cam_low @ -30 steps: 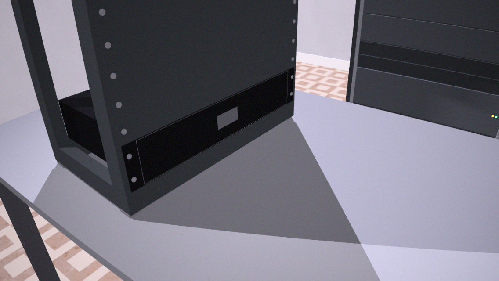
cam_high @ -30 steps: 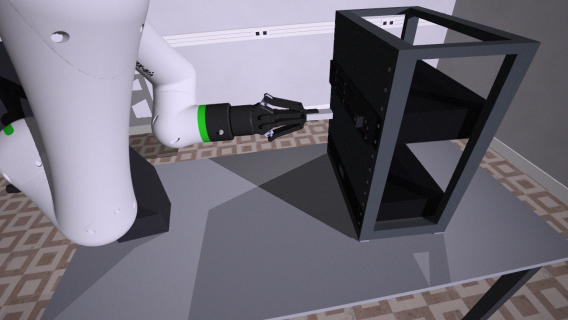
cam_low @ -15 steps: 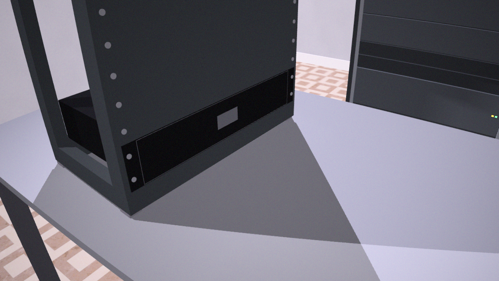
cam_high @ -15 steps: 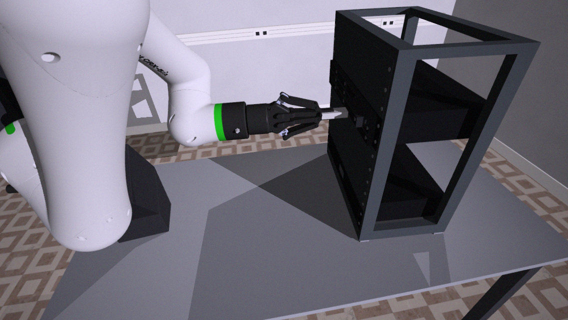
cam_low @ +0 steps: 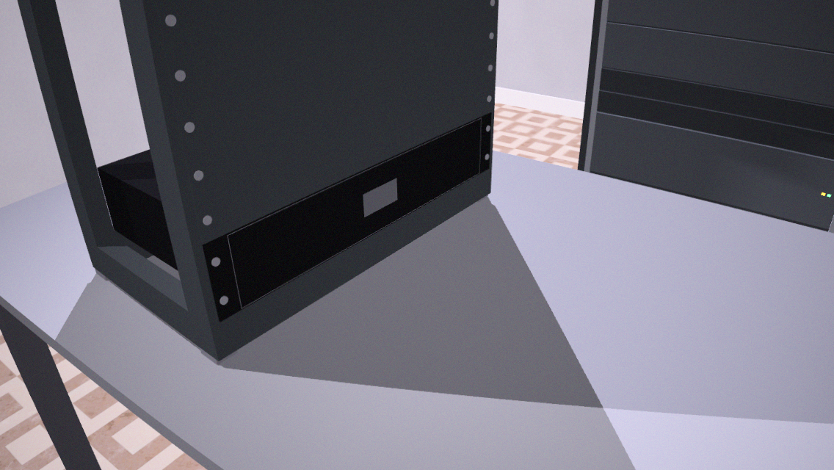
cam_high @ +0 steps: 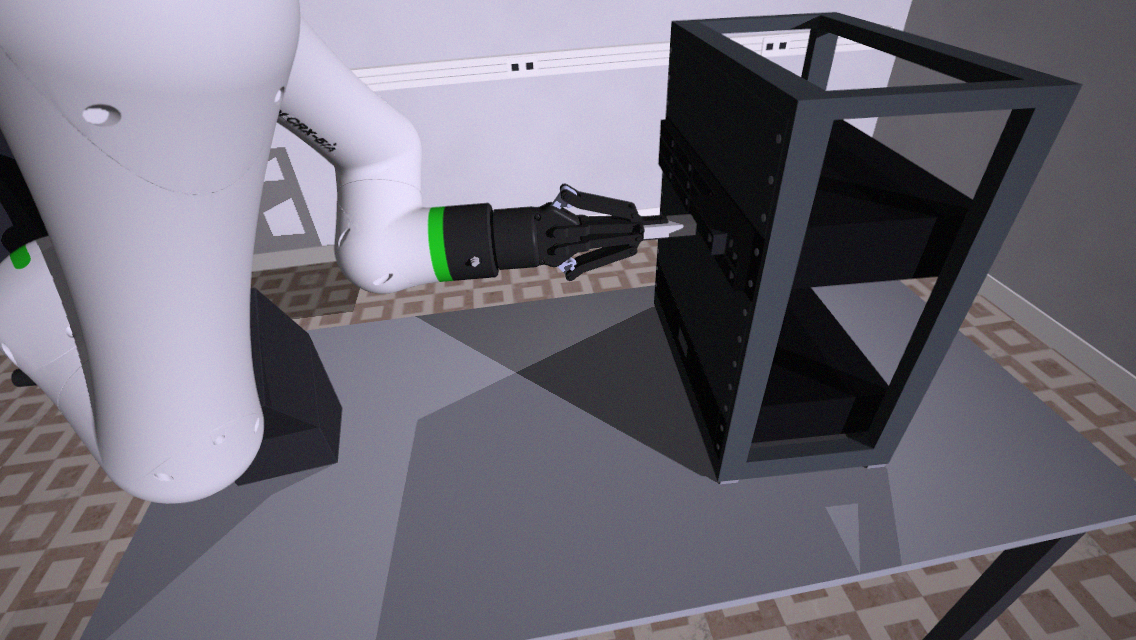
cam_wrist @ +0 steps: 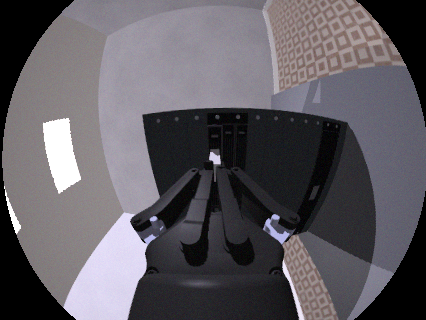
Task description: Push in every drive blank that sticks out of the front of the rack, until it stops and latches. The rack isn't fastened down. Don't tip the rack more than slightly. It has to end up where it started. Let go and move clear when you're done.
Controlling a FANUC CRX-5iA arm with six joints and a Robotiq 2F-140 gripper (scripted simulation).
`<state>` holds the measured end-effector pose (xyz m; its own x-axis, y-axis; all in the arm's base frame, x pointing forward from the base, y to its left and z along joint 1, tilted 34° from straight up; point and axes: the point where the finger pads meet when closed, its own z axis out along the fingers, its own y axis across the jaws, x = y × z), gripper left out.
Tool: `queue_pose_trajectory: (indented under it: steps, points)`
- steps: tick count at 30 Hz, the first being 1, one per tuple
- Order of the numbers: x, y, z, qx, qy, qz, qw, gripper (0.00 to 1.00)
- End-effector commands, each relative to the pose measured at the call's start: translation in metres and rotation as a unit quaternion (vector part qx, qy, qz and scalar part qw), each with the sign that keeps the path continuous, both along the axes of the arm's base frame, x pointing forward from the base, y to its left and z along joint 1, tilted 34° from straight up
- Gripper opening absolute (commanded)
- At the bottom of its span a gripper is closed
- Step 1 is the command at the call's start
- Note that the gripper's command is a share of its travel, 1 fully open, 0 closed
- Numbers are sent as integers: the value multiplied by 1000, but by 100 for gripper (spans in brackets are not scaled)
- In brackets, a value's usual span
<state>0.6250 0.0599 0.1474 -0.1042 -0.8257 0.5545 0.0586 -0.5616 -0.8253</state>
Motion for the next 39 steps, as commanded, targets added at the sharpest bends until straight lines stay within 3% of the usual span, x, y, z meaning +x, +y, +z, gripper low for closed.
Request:
queue_pose_trajectory:
  steps: [1,39]
  points:
    - [0,1,1,0,-1,0,1000,10]
    - [14,0,2,0,-1,0,1000,10]
